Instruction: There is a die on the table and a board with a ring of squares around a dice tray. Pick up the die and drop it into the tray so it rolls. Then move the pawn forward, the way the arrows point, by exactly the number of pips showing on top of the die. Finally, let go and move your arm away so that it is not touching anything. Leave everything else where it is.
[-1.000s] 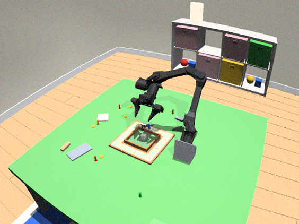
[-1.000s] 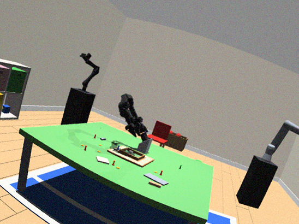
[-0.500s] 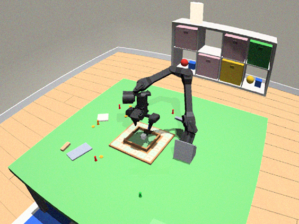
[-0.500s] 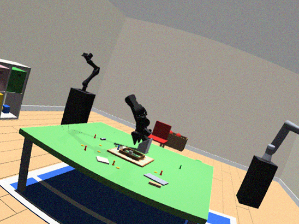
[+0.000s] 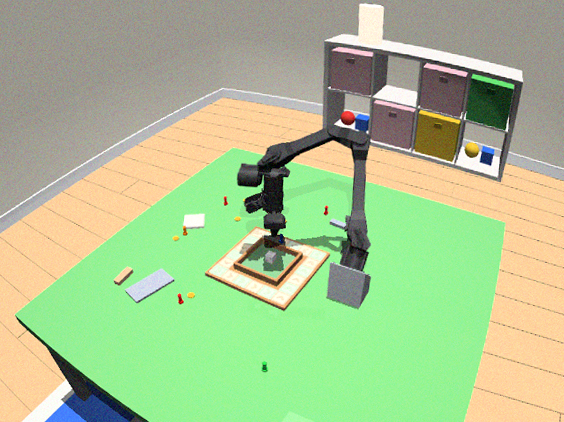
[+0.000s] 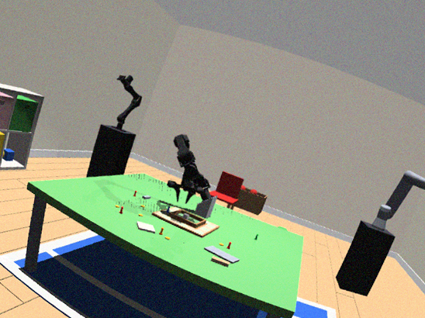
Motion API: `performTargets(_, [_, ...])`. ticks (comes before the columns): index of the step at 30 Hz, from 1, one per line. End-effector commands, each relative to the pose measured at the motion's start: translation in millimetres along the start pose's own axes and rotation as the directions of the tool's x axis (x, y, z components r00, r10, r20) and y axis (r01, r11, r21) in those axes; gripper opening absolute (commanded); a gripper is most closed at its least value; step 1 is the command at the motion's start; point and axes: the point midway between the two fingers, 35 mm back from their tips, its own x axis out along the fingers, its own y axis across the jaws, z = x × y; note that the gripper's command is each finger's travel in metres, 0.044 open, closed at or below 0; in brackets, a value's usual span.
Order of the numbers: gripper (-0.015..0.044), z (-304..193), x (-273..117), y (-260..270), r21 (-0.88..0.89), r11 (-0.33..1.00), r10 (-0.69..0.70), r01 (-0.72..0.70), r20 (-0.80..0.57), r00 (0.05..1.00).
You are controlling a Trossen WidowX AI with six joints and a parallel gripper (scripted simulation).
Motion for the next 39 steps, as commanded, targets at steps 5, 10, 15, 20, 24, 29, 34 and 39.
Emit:
performTargets(5, [0.0200,-26,8,-49,0.736,0.675,-0.063,0.056,-0.018,0.998])
performTargets(10, [0.0200,-26,8,-49,0.736,0.675,-0.063,0.056,-0.018,0.998])
performTargets(15, [0.0200,-26,8,-49,0.736,0.675,-0.063,0.056,-0.018,0.998])
performTargets(20, [0.0200,-26,13,-49,0.736,0.675,-0.063,0.056,-0.018,0.998])
performTargets(24, [0.0200,-27,23,-50,0.736,0.675,-0.064,0.057,-0.019,0.998])
performTargets(29, [0.0200,-27,29,-50,0.736,0.675,-0.064,0.057,-0.018,0.998])
performTargets(34, [0.0200,-26,37,-51,0.736,0.675,-0.063,0.056,-0.018,0.998])
performTargets(39, [0.0200,-27,45,-52,0.737,0.674,-0.063,0.056,-0.018,0.998])
